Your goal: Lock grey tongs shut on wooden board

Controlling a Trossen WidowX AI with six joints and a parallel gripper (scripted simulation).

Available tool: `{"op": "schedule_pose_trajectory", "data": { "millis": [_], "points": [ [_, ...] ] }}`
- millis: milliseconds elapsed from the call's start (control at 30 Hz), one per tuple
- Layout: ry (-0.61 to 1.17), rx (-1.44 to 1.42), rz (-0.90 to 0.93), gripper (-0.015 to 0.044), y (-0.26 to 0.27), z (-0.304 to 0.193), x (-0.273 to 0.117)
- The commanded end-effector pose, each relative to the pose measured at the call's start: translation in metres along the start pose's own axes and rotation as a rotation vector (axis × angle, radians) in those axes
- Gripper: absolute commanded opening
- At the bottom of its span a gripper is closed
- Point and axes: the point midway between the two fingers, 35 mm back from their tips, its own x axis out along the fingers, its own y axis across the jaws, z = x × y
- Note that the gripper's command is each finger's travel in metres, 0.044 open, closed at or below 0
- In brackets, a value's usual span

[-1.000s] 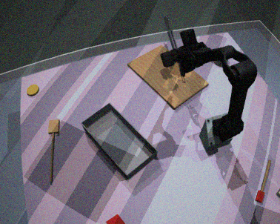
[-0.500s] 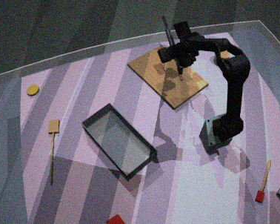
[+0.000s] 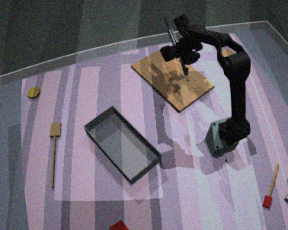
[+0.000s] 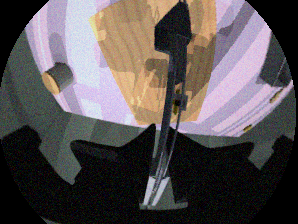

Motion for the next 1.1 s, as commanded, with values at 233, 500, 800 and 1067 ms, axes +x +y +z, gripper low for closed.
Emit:
{"op": "schedule_pose_trajectory", "data": {
  "millis": [233, 500, 800, 1067],
  "points": [
    [-0.144, 0.005, 0.000, -0.0150, 0.000, -0.002, -0.002],
    [-0.247, 0.011, -0.002, -0.0150, -0.001, 0.000, -0.007],
    [-0.363, 0.019, -0.006, -0.0150, -0.002, 0.004, -0.016],
    [-0.466, 0.027, -0.009, -0.0150, -0.003, 0.009, -0.027]
  ]
}}
